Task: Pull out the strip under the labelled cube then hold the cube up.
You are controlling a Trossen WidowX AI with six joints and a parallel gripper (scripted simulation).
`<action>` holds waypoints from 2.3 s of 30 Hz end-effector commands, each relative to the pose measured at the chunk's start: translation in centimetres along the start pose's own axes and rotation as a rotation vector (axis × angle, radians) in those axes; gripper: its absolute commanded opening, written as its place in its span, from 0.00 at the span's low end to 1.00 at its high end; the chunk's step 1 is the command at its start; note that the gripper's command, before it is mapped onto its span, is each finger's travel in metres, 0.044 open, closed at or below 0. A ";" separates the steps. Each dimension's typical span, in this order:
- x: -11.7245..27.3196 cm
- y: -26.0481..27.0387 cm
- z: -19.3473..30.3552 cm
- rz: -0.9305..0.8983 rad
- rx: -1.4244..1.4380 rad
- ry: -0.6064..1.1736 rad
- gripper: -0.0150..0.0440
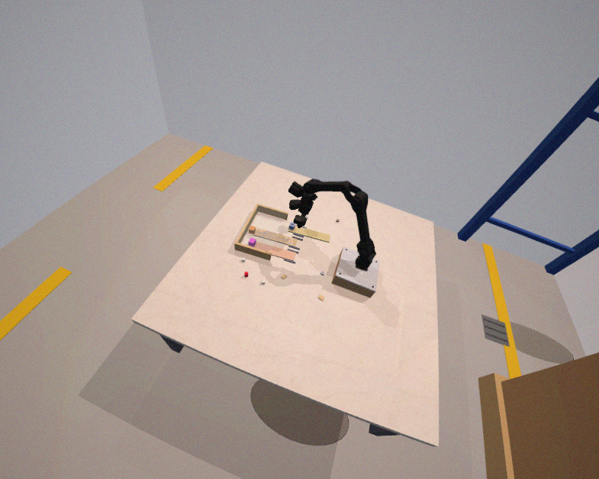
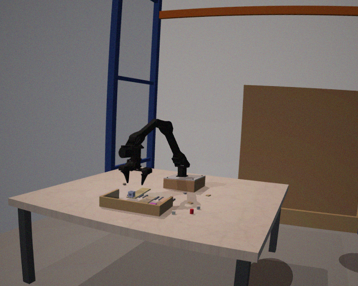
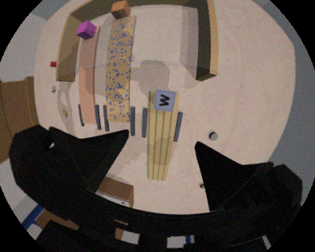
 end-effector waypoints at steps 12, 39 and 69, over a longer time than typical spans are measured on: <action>-0.4 -0.5 -4.6 -0.002 -0.004 0.002 0.87; -4.8 -0.5 -4.6 -0.002 -0.004 0.002 0.68; -4.7 -0.2 -3.9 0.000 -0.010 -0.003 0.25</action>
Point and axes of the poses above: the point midway between the two fingers, 35 mm back from their tips, its own x axis back along the fingers, its own y axis across the jaws, z = x × y, the point moved 1 cm from there along x, back along the fingers, and after that the axes turned 13 degrees about x, right-handed, at the moved point
